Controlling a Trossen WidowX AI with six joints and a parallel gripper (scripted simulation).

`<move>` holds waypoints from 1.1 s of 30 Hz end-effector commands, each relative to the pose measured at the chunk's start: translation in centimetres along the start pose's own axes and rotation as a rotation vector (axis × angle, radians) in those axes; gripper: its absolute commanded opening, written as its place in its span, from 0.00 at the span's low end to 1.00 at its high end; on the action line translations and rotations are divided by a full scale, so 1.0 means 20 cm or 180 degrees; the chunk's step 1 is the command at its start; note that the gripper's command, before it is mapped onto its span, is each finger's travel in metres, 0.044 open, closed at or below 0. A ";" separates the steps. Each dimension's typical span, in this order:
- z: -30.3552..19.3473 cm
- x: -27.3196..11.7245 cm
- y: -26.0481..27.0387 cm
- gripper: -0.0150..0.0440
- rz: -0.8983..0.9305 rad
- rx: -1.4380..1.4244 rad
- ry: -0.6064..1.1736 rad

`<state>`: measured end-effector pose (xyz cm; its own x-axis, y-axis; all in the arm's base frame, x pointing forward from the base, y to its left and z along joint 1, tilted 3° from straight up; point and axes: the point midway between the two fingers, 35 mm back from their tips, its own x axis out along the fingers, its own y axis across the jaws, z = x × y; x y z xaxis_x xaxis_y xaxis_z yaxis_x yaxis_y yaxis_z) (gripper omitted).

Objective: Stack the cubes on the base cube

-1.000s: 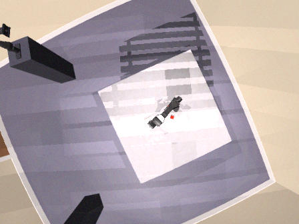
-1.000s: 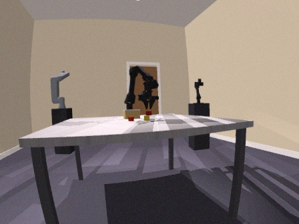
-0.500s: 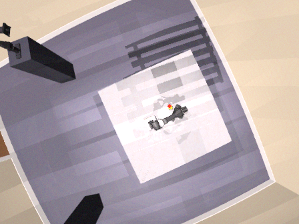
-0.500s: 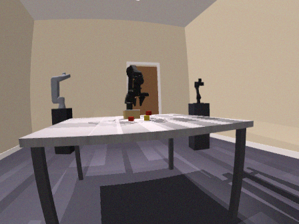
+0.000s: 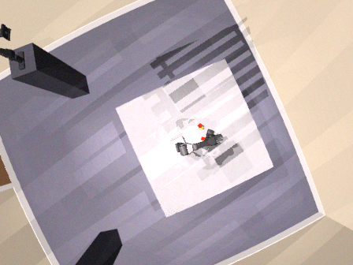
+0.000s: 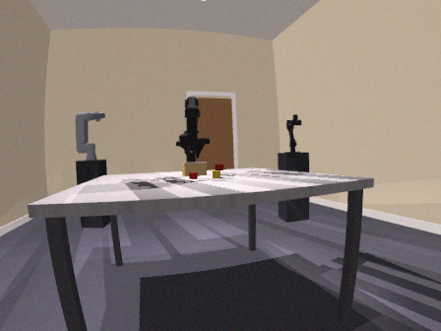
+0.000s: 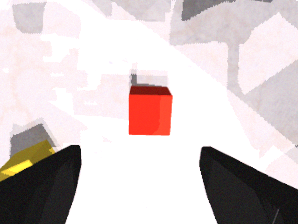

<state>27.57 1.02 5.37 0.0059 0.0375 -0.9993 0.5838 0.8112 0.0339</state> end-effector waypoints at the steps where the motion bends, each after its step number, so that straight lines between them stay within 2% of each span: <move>1: -0.03 0.18 -0.03 0.70 -0.0072 -0.0022 0.0076; 33: -0.04 0.44 -0.04 0.70 -0.0072 -0.0022 0.0078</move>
<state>26.81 1.22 -2.85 -0.0173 0.0368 -0.9992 0.5778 0.8159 0.0201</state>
